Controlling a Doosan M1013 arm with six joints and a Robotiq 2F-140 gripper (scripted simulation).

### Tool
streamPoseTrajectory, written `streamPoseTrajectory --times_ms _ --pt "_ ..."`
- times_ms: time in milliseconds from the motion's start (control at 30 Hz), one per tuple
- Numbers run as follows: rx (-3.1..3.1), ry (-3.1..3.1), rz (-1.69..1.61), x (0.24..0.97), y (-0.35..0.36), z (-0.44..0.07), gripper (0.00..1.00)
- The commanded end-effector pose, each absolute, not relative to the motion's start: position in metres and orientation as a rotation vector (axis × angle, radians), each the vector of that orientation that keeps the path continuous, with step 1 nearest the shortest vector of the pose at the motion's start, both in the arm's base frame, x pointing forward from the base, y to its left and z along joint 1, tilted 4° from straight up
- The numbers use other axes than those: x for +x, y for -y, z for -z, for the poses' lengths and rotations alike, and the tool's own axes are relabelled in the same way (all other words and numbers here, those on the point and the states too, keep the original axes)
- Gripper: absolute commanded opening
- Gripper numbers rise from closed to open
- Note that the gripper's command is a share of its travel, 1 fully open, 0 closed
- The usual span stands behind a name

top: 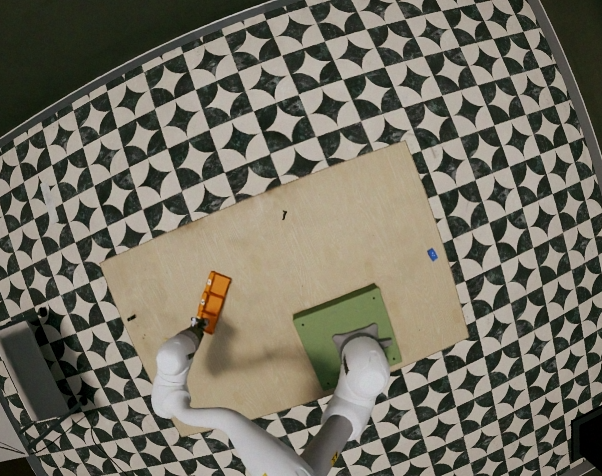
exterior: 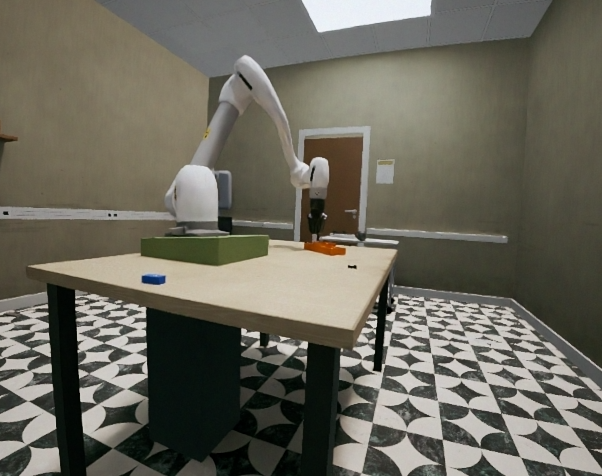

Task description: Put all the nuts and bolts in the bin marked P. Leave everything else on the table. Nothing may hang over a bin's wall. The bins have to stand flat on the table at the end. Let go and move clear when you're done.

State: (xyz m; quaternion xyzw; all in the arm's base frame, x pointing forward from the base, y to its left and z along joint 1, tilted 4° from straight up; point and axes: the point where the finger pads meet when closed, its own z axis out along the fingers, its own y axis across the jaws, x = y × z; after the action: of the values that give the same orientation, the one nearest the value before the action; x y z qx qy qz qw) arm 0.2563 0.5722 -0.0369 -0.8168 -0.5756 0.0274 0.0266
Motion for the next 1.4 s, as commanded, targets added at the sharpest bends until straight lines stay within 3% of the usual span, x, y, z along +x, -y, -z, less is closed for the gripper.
streamPoseTrajectory --times_ms 0,1367 --pt "-2.523 1.778 -0.083 0.256 -0.573 0.036 0.15" --pt "-2.523 1.778 -0.083 0.260 -0.572 -0.008 0.15"
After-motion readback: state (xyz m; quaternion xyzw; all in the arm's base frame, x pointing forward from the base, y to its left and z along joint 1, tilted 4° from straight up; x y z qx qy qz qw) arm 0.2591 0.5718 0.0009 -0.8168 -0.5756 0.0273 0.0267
